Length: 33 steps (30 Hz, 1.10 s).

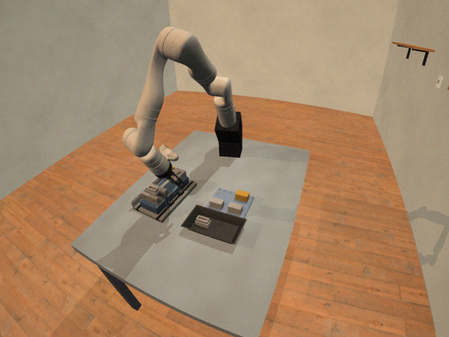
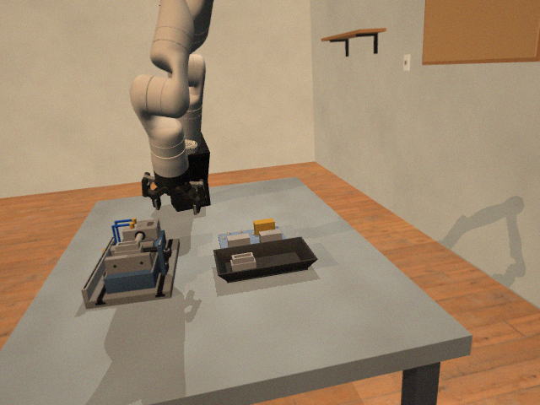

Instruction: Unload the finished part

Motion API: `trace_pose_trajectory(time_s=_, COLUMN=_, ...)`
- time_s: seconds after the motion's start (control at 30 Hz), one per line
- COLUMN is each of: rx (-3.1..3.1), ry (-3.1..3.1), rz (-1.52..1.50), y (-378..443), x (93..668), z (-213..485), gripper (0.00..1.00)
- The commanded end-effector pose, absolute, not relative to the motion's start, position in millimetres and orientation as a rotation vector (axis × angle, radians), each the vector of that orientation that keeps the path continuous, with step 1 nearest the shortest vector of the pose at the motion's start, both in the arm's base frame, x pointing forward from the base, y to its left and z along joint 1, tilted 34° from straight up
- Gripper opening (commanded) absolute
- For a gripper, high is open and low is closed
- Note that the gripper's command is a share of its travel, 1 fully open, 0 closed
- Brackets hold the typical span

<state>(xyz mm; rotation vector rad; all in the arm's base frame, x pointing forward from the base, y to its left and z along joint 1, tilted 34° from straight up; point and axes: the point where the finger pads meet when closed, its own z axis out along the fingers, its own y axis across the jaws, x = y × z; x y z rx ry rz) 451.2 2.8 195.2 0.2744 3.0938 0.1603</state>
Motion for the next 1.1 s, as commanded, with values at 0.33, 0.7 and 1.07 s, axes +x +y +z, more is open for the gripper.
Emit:
trace_pose_trajectory(time_s=0.33, rx=0.439, ry=3.049, rz=0.239, y=-2.9, x=451.6, z=195.0, gripper=1.0)
trace_pose_trajectory(time_s=0.7, rx=0.505, ry=3.028, rz=0.271, y=-4.1, x=452.5, z=194.9, gripper=1.0)
trace_pose_trajectory(time_s=1.07, rx=0.634, ry=2.981, rz=0.33, y=-7.3, x=454.8, z=195.1, gripper=1.0)
